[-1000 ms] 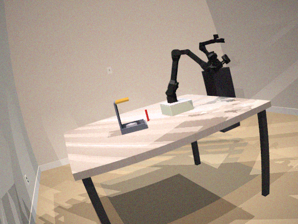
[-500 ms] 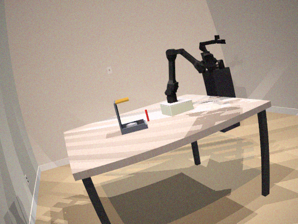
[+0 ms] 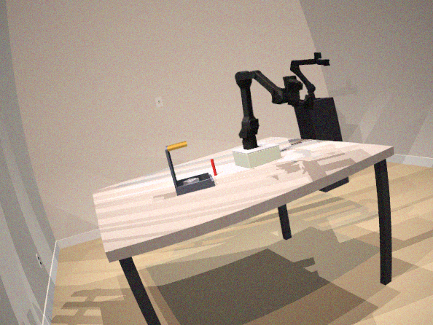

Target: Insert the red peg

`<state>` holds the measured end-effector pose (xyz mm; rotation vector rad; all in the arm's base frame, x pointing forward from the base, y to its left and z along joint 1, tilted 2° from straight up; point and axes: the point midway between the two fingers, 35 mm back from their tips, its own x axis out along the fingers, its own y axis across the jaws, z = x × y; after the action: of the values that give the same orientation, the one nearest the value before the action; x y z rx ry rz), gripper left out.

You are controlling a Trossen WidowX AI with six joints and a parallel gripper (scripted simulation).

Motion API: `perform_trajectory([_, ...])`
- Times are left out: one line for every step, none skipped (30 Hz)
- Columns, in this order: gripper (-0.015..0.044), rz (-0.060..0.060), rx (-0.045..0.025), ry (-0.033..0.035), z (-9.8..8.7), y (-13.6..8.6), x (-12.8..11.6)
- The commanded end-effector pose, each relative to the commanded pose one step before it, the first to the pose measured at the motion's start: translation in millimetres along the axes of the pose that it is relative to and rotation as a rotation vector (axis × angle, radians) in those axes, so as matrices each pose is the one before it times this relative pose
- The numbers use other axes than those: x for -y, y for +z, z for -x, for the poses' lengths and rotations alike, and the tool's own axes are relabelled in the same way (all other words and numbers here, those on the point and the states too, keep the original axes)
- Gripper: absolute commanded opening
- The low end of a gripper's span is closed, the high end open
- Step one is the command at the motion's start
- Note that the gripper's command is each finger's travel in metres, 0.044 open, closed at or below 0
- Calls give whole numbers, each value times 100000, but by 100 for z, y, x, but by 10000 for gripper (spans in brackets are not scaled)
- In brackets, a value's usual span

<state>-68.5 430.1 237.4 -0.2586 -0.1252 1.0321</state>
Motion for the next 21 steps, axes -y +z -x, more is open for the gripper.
perform_trajectory([440,12085,-3401,-2869,-1204,-1047,2253])
perform_trajectory([440,2609,-810,-716,-284,-264,498])
perform_trajectory([440,2600,-835,-695,-280,-279,491])
perform_trajectory([440,2592,-860,-672,-276,-293,484])
perform_trajectory([440,2583,-883,-649,-271,-307,476])
perform_trajectory([440,2573,-906,-625,-267,-321,468])
perform_trajectory([440,2564,-929,-600,-263,-334,459])
perform_trajectory([440,2555,-950,-574,-259,-347,450])
perform_trajectory([440,2583,-992,-568,-261,-368,452])
perform_trajectory([440,2576,-1014,-541,-257,-381,442])
perform_trajectory([440,2566,-1034,-512,-253,-394,431])
perform_trajectory([440,2556,-1053,-483,-248,-407,420])
perform_trajectory([440,2546,-1071,-454,-244,-419,408])
perform_trajectory([440,2535,-1089,-423,-240,-431,396])
perform_trajectory([440,2525,-1105,-393,-236,-442,384])
perform_trajectory([440,2515,-1121,-361,-232,-453,371])
perform_trajectory([440,2504,-1135,-329,-227,-463,358])
perform_trajectory([440,2494,-1149,-297,-223,-474,344])
perform_trajectory([440,2485,-1162,-266,-219,-484,331])
perform_trajectory([440,2474,-1174,-233,-215,-493,317])
perform_trajectory([440,2463,-1184,-200,-211,-502,302])
